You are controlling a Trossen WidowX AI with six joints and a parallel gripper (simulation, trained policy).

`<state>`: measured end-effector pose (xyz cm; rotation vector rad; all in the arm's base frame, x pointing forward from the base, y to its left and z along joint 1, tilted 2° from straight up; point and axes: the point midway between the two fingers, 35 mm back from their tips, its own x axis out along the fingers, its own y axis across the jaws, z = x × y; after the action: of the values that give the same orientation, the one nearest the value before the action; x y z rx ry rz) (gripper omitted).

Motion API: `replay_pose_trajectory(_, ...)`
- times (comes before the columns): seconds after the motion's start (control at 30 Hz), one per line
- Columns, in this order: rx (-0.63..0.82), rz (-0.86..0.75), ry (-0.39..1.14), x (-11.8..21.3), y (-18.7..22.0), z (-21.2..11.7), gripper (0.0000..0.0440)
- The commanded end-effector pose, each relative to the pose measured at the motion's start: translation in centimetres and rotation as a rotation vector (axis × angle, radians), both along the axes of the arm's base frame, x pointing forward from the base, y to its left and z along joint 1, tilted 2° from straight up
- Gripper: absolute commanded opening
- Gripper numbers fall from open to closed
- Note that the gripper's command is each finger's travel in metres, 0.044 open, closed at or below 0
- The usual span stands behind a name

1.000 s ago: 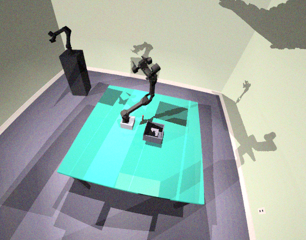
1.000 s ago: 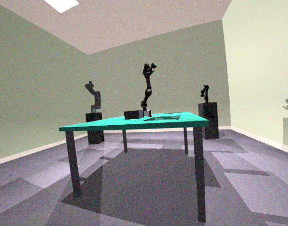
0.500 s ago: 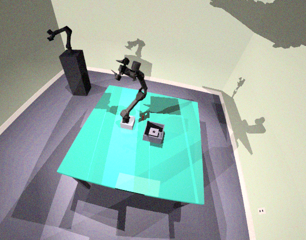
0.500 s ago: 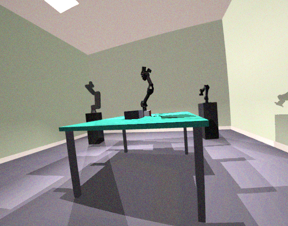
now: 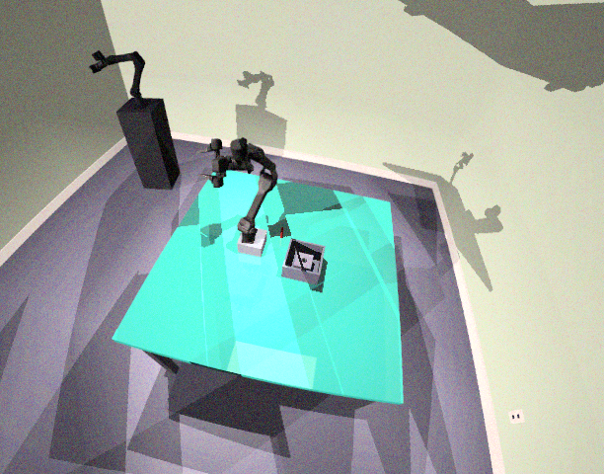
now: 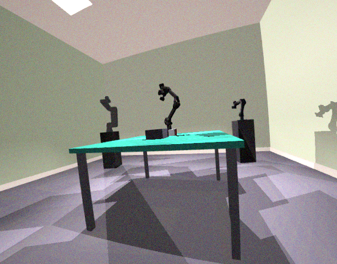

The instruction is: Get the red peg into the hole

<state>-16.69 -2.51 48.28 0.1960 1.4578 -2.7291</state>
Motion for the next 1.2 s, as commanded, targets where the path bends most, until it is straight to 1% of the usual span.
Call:
replay_pose_trajectory(0.0, 0.052, 0.098, -0.080, -0.6, -3.7, -2.5, 0.0417)
replay_pose_trajectory(0.17, 0.113, 0.224, -0.176, -0.3, -8.1, -5.9, 0.0419)
replay_pose_trajectory(0.3, 0.165, 0.322, -0.252, 0.8, -11.4, -8.7, 0.0423)
replay_pose_trajectory(0.43, 0.221, 0.417, -0.326, 2.6, -14.3, -11.6, 0.0429)
replay_pose_trajectory(0.63, 0.307, 0.547, -0.430, 6.5, -17.8, -15.9, 0.0440)
replay_pose_trajectory(0.9, 0.416, 0.688, -0.540, 12.7, -20.1, -20.8, 0.0440)
replay_pose_trajectory(1.17, 0.506, 0.803, -0.620, 19.2, -20.2, -24.7, 0.0440)
